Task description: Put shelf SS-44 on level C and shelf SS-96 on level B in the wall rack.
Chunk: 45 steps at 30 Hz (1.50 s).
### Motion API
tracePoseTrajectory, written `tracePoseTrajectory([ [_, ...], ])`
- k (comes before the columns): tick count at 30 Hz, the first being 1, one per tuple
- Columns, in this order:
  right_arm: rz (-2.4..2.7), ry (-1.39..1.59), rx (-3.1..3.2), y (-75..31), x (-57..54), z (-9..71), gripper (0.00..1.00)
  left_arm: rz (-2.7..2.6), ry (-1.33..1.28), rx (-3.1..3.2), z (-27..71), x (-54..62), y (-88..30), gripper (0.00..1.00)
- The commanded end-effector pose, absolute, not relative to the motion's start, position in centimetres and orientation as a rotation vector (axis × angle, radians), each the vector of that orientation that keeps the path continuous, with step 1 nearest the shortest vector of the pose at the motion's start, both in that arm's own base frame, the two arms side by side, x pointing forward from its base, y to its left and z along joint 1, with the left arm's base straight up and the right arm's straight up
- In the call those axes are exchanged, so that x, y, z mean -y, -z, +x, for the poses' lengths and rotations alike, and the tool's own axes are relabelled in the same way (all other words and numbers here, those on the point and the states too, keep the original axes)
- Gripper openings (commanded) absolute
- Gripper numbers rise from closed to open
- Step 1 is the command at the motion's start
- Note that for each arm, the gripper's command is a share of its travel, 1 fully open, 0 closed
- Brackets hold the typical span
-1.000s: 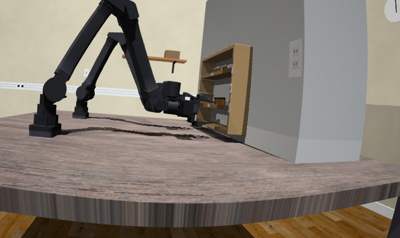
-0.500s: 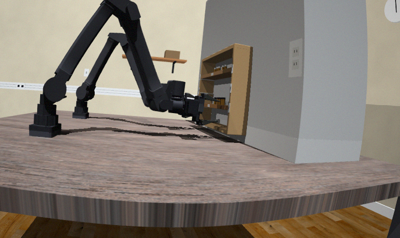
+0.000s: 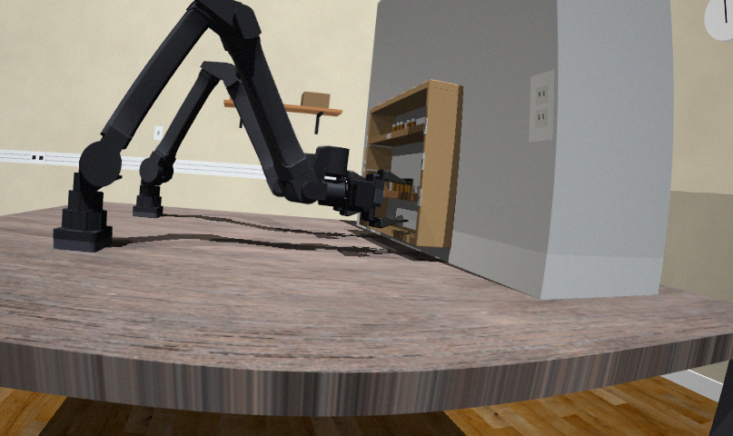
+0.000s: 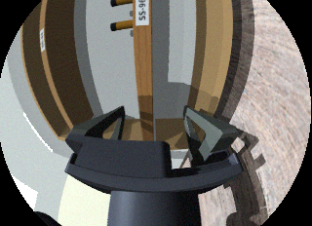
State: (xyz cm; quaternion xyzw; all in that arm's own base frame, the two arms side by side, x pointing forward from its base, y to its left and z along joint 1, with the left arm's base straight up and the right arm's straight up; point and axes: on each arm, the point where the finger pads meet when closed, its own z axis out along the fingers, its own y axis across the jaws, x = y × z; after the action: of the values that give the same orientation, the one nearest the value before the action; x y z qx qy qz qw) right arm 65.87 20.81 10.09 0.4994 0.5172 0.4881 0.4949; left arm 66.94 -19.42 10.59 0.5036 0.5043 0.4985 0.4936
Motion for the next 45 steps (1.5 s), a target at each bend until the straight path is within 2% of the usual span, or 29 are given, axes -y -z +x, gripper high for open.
tracePoseTrajectory([
  [1, 1.202, -1.220, -1.201, -12.2, -20.9, 68.6, 0.84, 1.196, -1.228, -1.203, 69.5, 19.5, -12.0, 0.84],
  [20, 1.203, -1.219, -1.199, -12.8, -20.7, 71.3, 0.84, 1.195, -1.228, -1.203, 72.1, 19.4, -12.1, 0.84],
  [27, 1.191, -1.239, -1.195, -14.8, -21.7, 70.0, 0.84, 1.196, -1.228, -1.204, 72.9, 19.4, -12.2, 0.84],
  [28, 1.192, -1.238, -1.190, -15.0, -21.5, 70.0, 0.76, 1.183, -1.231, -1.197, 73.0, 19.5, -13.3, 0.84],
  [34, 1.183, -1.252, -1.174, -15.3, -21.3, 69.7, 0.27, 1.188, -1.226, -1.195, 72.0, 19.7, -13.1, 0.34],
  [35, 1.183, -1.252, -1.175, -15.3, -21.3, 69.7, 0.24, 1.190, -1.223, -1.193, 71.8, 20.0, -13.0, 0.27],
  [37, 1.199, -1.225, -1.205, -13.4, -21.1, 69.7, 0.21, 1.184, -1.216, -1.198, 71.7, 19.9, -13.0, 0.21],
  [38, 1.199, -1.225, -1.205, -13.4, -21.1, 69.7, 0.18, 1.185, -1.216, -1.198, 71.7, 19.9, -13.0, 0.21],
  [42, 1.199, -1.225, -1.205, -13.5, -21.0, 69.5, 0.07, 1.187, -1.215, -1.200, 71.4, 19.9, -13.0, 0.10],
  [45, 1.199, -1.225, -1.205, -13.5, -21.0, 69.4, 0.04, 1.188, -1.215, -1.200, 71.4, 19.9, -13.0, 0.07],
])
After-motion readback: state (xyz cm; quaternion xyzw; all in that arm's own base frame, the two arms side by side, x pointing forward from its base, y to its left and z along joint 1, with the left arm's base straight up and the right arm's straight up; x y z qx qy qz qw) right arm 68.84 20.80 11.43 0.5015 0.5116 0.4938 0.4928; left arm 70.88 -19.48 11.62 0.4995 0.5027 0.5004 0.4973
